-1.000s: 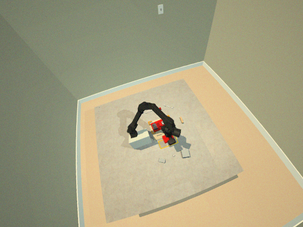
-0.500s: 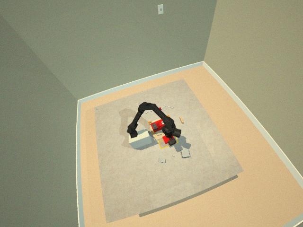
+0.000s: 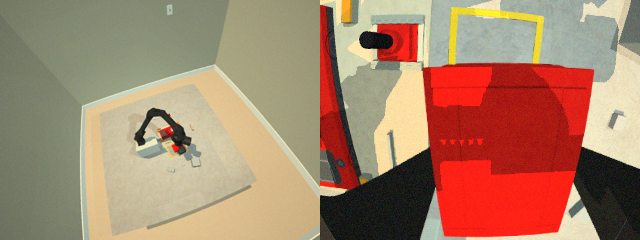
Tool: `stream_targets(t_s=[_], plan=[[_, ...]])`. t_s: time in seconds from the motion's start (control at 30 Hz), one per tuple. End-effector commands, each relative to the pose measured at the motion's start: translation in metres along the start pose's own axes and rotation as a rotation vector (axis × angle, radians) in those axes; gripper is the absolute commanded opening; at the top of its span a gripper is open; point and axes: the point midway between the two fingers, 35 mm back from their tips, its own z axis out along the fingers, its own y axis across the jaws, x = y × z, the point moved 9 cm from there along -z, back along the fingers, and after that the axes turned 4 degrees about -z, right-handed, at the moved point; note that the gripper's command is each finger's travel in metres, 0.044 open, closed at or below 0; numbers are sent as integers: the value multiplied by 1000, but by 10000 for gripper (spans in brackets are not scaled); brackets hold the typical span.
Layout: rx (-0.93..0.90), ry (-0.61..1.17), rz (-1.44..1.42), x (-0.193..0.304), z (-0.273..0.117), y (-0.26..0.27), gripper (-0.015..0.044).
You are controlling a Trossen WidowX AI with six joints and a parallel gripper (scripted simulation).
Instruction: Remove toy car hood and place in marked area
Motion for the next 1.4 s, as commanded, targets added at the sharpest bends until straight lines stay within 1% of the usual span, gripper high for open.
stream_targets(t_s=[0.0, 1.37], plan=[[-8, 2, 8, 1, 5, 0, 0], [-9, 1, 8, 1, 30, 0, 0]])
